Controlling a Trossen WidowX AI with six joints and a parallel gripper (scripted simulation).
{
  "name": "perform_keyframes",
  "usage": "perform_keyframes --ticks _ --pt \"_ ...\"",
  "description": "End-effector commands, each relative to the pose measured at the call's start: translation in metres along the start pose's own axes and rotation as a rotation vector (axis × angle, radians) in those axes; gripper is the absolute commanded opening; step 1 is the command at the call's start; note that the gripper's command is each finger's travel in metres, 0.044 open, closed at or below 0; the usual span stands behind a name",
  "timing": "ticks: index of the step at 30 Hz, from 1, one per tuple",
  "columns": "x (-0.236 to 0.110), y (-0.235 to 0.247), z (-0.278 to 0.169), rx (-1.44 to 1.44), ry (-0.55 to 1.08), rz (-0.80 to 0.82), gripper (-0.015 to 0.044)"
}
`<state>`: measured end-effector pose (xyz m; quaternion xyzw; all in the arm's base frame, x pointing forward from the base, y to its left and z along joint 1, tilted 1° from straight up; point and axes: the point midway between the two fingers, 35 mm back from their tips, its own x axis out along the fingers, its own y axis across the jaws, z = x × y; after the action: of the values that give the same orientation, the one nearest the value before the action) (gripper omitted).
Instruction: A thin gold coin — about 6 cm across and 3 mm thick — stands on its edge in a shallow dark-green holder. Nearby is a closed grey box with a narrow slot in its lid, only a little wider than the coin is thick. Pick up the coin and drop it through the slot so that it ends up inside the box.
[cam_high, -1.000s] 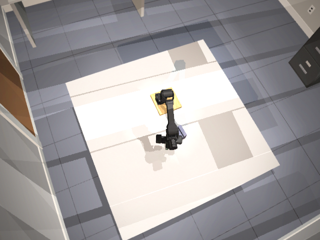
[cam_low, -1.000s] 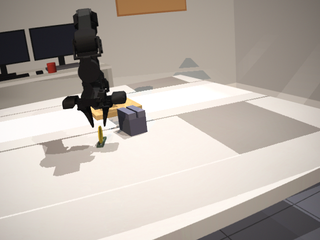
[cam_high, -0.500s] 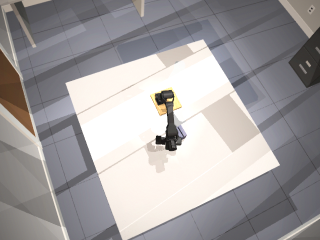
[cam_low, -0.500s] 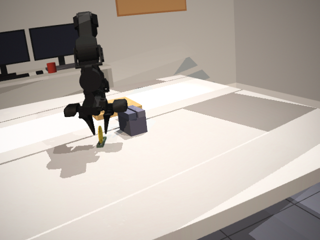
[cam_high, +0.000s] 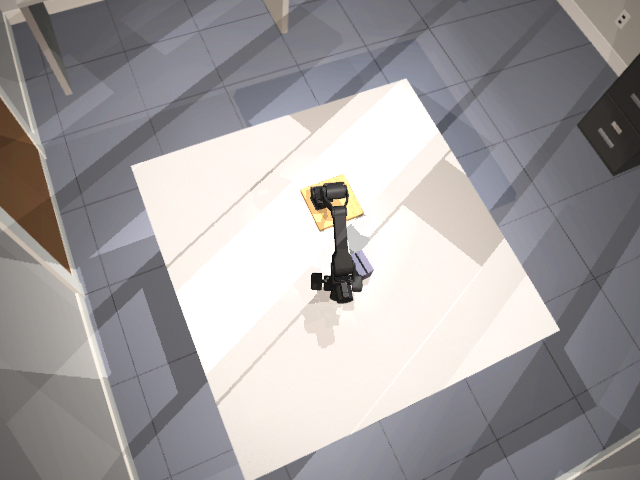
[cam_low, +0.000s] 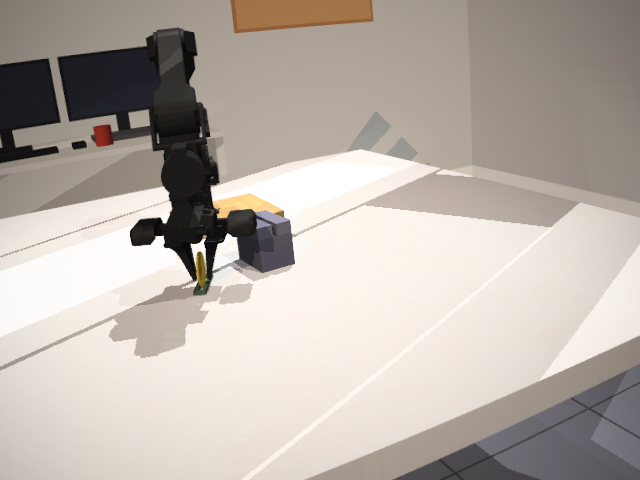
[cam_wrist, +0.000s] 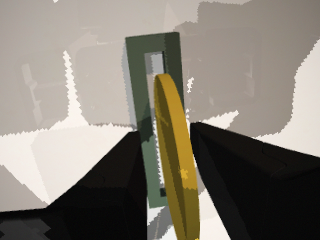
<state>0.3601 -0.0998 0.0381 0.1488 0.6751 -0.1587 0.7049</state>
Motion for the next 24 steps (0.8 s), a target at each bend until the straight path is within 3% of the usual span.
perform_keyframes --ticks 1,13,24 --pt "0.001 0.0 0.0 0.003 0.0 0.004 0.0003" --pt "0.001 0.0 0.0 0.003 0.0 0.004 0.0" --pt "-0.025 0.001 0.003 0.003 0.0 0.004 0.0"
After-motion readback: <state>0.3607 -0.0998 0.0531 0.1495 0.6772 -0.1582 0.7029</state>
